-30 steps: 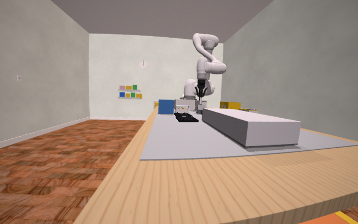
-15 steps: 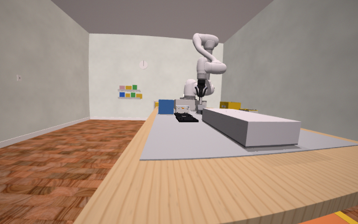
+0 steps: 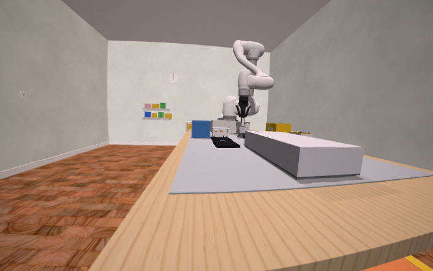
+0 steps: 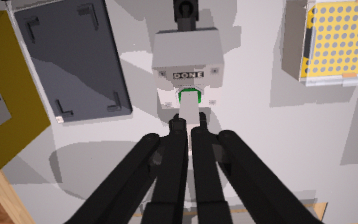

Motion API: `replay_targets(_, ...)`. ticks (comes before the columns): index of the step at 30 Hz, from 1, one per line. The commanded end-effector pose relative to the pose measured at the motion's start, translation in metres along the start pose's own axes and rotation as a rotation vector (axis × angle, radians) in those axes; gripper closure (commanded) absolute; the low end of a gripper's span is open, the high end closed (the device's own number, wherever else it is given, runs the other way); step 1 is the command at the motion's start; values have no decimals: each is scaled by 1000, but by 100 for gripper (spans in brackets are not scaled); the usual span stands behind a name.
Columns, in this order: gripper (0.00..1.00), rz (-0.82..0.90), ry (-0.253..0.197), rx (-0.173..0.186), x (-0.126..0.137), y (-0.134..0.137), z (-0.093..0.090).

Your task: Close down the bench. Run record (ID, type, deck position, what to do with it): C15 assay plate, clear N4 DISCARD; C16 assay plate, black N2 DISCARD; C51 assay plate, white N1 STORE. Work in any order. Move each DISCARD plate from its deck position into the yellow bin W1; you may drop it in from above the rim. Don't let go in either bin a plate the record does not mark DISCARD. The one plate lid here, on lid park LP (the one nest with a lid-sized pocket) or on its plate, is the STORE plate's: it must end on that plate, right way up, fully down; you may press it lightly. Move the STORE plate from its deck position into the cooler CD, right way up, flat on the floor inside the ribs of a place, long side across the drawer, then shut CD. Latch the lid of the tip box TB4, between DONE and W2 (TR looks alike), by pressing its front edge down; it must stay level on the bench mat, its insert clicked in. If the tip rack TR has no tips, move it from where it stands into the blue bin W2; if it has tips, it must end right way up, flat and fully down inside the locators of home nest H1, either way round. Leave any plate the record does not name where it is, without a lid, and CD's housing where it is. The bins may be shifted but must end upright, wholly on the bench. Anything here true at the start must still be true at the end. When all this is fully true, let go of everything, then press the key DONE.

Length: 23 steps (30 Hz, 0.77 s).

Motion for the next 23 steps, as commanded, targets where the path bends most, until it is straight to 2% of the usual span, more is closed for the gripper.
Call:
replay_targets(1,100,0,-2,-2,2,-1,-4)
replay_targets(23,100,0,-2,-2,2,-1,-18)
Point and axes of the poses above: the point where the finger pads meet when closed, its own z axis back along the fingers, its own y axis across the jaws, x = y × z, the point moved 3 cm from there along z, back along the fingers, and after that the axes turned 11 degrees about z, right-handed, at the moved point
